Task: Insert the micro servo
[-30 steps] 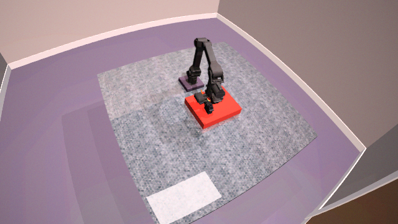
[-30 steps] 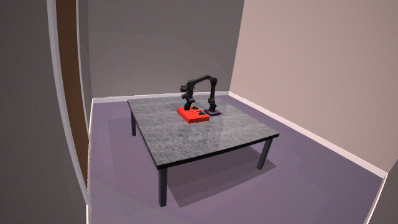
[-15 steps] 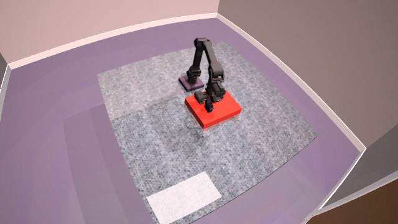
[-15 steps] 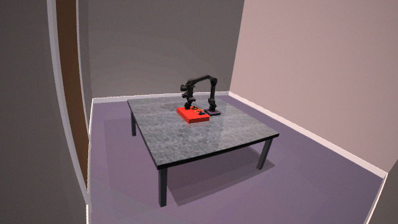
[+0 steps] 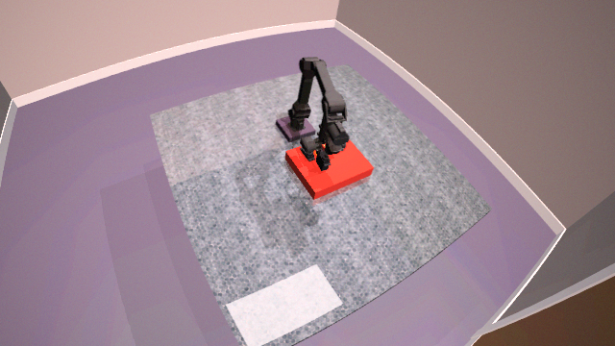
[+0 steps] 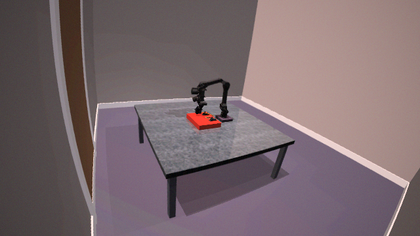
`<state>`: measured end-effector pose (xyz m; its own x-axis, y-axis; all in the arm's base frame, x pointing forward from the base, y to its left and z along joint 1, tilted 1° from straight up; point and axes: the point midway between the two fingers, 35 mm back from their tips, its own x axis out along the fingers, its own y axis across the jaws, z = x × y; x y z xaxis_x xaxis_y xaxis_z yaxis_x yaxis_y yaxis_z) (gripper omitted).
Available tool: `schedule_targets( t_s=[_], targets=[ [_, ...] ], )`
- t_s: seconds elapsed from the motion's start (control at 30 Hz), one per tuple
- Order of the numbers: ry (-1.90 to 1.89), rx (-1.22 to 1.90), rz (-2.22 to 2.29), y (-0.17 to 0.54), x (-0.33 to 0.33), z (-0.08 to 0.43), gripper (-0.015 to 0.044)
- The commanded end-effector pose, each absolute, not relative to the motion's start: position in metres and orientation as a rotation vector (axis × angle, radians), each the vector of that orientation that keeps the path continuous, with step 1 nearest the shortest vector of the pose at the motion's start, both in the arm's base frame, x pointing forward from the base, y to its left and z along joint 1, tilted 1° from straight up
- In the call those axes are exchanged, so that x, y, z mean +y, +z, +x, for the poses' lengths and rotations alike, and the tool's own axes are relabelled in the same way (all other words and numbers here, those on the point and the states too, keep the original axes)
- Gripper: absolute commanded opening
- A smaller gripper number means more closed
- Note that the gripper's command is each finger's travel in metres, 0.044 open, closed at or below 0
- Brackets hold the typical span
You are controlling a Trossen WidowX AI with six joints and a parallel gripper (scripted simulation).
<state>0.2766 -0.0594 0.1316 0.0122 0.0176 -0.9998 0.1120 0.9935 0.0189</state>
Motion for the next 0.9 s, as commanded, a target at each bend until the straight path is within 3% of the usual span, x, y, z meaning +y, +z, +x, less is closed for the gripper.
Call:
schedule_targets(
  t_s=[0.0,0.37,0.87],
  targets=[
    [-0.075,1.549,0.104,0.135,-0.059,0.277,0.0000],
    [-0.074,1.548,0.104,0.135,-0.054,0.290,0.0000],
    [-0.070,1.548,0.108,0.136,0.007,0.292,0.0000]
  ],
)
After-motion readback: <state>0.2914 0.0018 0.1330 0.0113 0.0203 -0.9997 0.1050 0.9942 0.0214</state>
